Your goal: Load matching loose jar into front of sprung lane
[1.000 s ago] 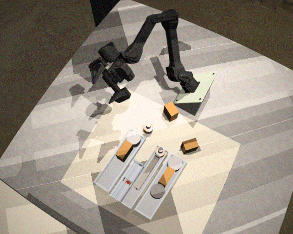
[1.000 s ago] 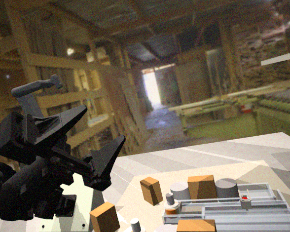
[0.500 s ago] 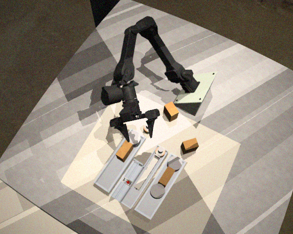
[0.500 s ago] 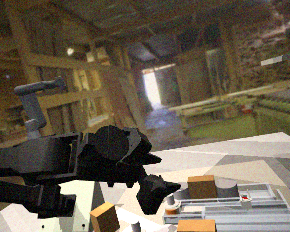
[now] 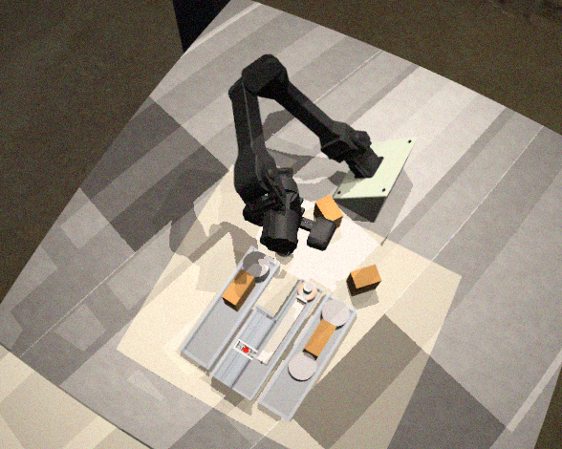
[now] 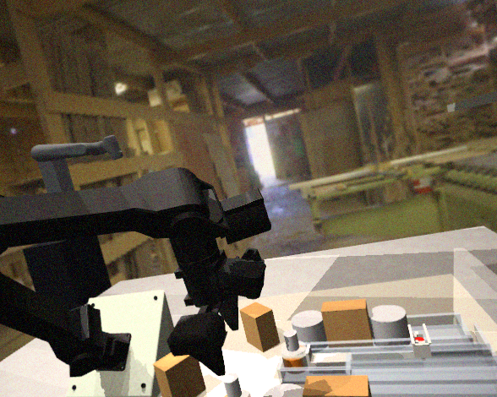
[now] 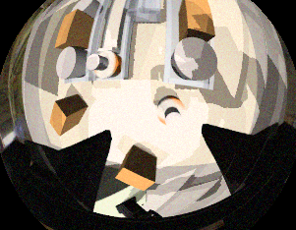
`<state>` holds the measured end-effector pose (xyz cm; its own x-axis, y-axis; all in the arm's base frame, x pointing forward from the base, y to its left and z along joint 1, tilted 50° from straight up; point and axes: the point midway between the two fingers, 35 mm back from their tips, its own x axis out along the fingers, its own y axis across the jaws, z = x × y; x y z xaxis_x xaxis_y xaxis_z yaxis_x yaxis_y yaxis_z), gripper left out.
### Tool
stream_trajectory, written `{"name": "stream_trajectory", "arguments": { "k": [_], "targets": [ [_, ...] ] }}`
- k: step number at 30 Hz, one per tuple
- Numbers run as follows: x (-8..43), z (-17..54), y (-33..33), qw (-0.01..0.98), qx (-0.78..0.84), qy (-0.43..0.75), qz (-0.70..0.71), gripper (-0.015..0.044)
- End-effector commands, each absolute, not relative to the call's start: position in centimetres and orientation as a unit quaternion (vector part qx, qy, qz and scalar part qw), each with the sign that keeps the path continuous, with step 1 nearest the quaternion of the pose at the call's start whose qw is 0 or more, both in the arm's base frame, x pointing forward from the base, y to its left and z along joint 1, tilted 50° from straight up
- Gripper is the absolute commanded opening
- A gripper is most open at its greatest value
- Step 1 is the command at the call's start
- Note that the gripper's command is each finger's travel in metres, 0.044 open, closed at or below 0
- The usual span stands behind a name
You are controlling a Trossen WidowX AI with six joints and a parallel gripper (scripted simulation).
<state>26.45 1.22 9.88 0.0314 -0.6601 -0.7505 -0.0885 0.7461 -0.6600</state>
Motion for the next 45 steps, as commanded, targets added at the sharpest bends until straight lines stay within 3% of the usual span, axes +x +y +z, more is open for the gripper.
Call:
{"name": "stream_trajectory", "arguments": {
  "k": [1,42,45],
  "targets": [
    [26.4,11.1,1.0,0.646,-0.317,0.639,-0.272,0.044],
    [26.7,6.2,-5.1,0.646,-0.318,0.638,-0.273,0.044],
    [26.7,6.2,-5.1,0.646,-0.318,0.638,-0.273,0.0361]
  ]
}}
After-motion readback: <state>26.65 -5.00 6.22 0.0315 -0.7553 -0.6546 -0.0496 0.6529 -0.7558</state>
